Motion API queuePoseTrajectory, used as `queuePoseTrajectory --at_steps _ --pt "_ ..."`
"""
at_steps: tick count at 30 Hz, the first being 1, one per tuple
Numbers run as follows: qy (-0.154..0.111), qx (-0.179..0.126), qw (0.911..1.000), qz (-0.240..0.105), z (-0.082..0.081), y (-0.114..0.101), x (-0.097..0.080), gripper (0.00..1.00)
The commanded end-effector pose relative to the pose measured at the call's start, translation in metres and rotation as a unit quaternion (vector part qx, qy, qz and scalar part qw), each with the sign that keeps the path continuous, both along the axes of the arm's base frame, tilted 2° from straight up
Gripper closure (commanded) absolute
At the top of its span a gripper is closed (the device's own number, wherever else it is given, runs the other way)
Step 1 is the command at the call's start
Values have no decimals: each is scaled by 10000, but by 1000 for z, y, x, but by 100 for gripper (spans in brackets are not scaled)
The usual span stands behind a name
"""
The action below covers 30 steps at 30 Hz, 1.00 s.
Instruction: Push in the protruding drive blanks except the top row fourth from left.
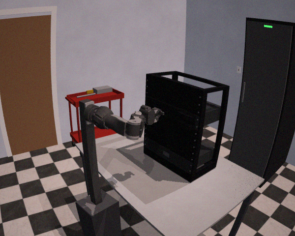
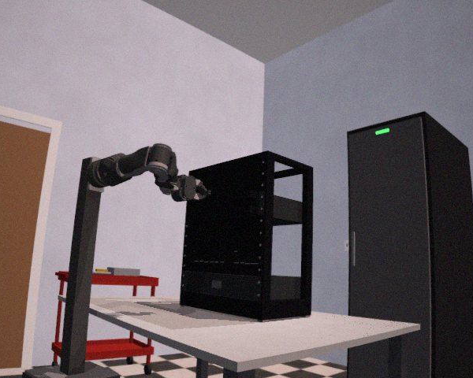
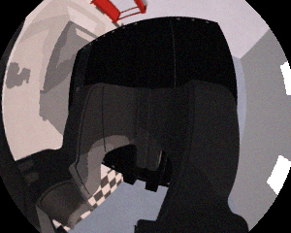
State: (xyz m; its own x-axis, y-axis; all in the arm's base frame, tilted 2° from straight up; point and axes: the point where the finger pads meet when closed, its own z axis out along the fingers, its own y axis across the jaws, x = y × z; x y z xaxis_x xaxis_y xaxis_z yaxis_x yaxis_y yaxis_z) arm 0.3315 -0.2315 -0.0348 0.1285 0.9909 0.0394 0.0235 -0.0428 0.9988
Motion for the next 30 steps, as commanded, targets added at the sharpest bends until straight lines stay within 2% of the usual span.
queuePoseTrajectory --at_steps 1,7,12,14,18,21,30 --pt "-28 -40 9997 -232 1 -1 0 100" --pt "-1 -26 9997 -229 -10 -17 -3 100" --pt "-2 -22 9997 -229 -33 -53 -10 100" --pt "-2 -22 9997 -229 -33 -53 -10 100" --pt "-3 -18 9997 -229 -53 -85 -17 100" --pt "-4 -17 9997 -229 -62 -100 -20 100" --pt "-4 -15 9997 -229 -67 -109 -20 100"
